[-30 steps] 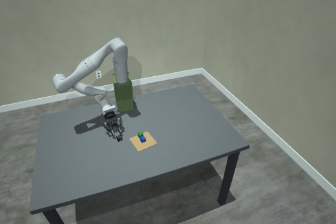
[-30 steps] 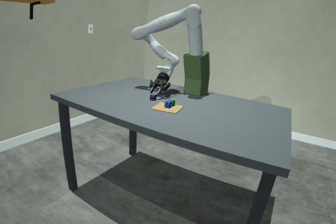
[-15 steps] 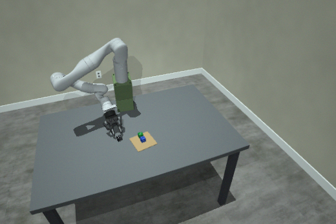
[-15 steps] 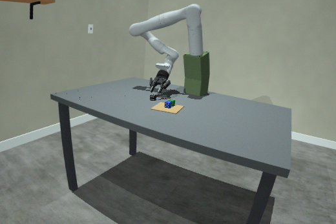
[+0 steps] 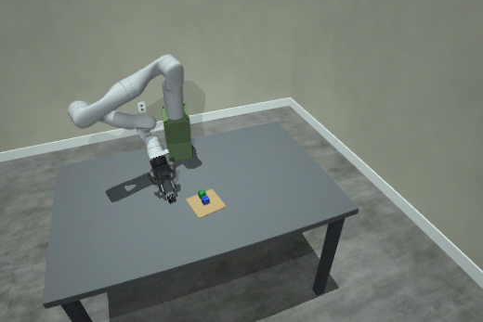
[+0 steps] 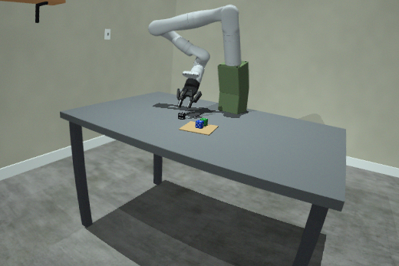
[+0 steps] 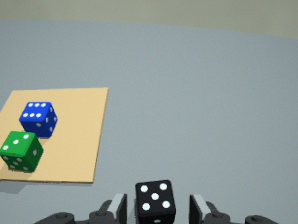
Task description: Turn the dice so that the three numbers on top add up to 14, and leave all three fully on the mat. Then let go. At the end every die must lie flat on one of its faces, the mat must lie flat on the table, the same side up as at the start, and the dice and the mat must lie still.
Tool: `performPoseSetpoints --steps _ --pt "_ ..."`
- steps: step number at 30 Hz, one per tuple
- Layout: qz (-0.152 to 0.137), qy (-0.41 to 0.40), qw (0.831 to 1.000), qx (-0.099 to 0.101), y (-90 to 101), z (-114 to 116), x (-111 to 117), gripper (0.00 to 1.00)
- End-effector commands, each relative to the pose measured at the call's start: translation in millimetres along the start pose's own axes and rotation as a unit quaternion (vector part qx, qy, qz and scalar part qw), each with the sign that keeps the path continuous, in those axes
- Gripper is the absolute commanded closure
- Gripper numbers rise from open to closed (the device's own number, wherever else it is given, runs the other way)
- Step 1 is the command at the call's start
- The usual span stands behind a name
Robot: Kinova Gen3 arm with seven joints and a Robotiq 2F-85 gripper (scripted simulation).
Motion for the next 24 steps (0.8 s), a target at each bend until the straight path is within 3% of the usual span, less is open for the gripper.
performPoseSetpoints --steps 1,9,11,24 --pt "-0.012 0.010 1.000 0.007 1.9 3.7 14.5 0.54" --pt "-0.079 0.010 0.997 0.023 5.5 7.0 33.1 0.54" --pt "-0.079 0.010 0.997 0.023 5.5 7.0 33.1 0.54" --pt "-0.191 0.013 0.980 0.048 9.6 12.7 62.6 0.54"
Point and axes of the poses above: the point where the finger pads meet when closed, its own y axis back along the fingers, its own z axis across the jaws, x = y × z, the point moved 5 cm from there along y, back along the fingers, and after that the axes turned 13 degrees about y, right-handed, at the moved point
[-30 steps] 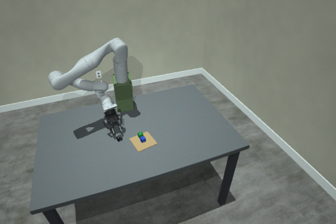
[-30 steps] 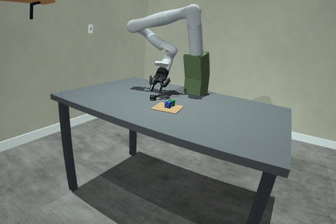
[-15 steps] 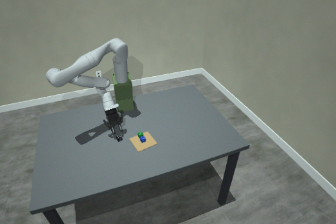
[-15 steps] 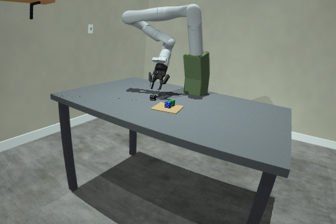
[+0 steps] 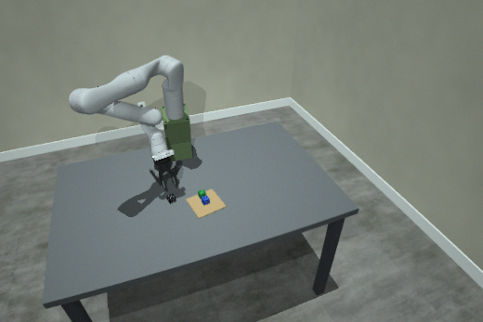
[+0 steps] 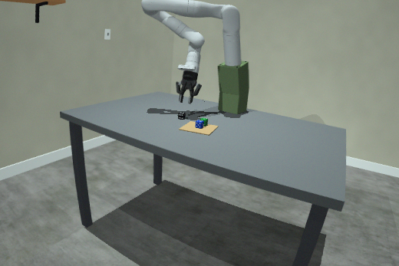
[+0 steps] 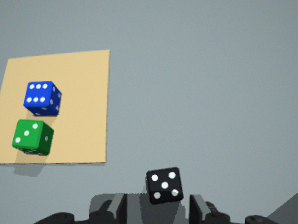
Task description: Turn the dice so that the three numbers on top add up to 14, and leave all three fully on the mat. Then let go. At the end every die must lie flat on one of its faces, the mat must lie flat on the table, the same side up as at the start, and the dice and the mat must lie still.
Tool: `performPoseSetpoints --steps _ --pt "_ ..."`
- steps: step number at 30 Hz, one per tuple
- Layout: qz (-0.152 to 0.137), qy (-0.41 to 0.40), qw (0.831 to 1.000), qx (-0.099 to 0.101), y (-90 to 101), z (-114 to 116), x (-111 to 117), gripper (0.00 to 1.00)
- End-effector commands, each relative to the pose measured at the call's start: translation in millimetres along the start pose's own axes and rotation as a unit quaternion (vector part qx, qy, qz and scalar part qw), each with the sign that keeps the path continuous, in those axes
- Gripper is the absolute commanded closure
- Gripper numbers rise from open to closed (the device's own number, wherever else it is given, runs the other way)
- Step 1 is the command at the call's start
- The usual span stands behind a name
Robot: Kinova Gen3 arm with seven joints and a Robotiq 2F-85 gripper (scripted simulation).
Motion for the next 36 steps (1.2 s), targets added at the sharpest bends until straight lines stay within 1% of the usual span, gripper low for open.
performPoseSetpoints --steps 1,2,4,11,15,19,21,25,29,36 --pt "-0.010 0.026 1.000 -0.003 5.6 9.9 22.0 0.54" --pt "-0.018 0.026 1.000 -0.001 6.9 10.2 24.3 0.54" --pt "-0.018 0.026 1.000 -0.001 6.9 10.2 24.3 0.54" --pt "-0.075 0.027 0.997 0.010 13.2 12.8 36.1 0.54" --pt "-0.099 0.024 0.995 0.015 17.2 13.3 45.2 0.54" --pt "-0.125 0.027 0.992 0.019 18.9 14.7 46.9 0.54" --pt "-0.125 0.027 0.992 0.019 18.9 14.7 46.9 0.54" --pt "-0.143 0.028 0.989 0.022 20.6 15.8 49.9 0.54" --pt "-0.154 0.026 0.987 0.025 22.1 16.3 54.0 0.54" --pt "-0.163 0.024 0.986 0.028 24.0 16.3 59.9 0.54"
Point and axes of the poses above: the point where the finger pads meet when closed, its own y axis back along the fingers, its own z axis across the jaws, x = y × z, the point moved 5 cm from there along y, back along the fingers, and after that the axes turned 13 degrees about y, right-handed, at the moved point
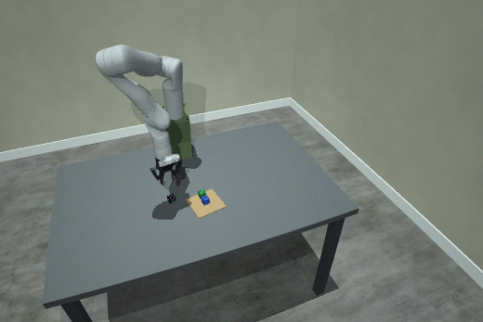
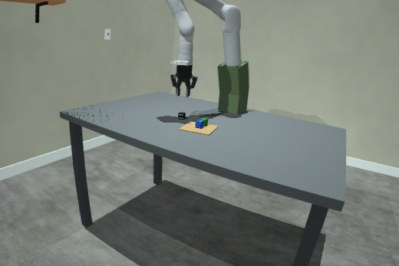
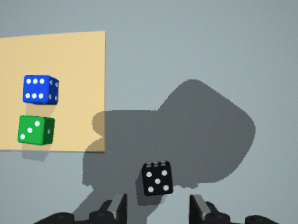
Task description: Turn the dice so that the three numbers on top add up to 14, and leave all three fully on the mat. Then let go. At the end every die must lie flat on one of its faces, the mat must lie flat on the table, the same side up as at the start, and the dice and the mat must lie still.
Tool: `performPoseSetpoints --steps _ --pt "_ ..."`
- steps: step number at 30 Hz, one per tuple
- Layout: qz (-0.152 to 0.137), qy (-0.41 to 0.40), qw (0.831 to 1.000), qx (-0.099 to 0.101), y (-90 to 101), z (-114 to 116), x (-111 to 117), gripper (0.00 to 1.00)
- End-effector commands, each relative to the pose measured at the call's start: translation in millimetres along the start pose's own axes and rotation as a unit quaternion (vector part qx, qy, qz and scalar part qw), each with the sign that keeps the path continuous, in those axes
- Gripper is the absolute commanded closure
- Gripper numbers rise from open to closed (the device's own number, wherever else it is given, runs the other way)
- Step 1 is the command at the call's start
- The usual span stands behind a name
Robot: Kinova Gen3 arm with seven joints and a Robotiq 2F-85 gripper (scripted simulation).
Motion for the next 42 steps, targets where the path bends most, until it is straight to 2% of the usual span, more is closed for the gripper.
performPoseSetpoints --steps 1,13,14,25,31,33,34,42 --pt "0.003 0.006 1.000 -0.004 3.0 1.5 6.6 0.54" --pt "0.001 0.005 1.000 -0.003 4.4 1.4 8.7 0.54" --pt "0.001 0.005 1.000 -0.003 4.4 1.4 8.7 0.00" --pt "0.001 0.005 1.000 -0.003 4.1 1.4 8.5 0.00" --pt "-0.001 0.059 0.998 -0.002 -18.9 -1.6 0.7 0.00" --pt "0.000 0.063 0.998 -0.002 -20.9 -1.9 0.1 0.00" --pt "0.000 0.063 0.998 -0.002 -20.9 -1.9 0.1 0.54" --pt "0.000 0.063 0.998 -0.002 -20.9 -1.9 0.1 0.54"
Point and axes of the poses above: the point where the finger pads meet when closed, its own y axis back along the fingers, its own z axis across the jaws, x = y × z, the point moved 5 cm from there along y, back along the fingers, and after that the axes turned 13 degrees about y, right-handed, at the moved point
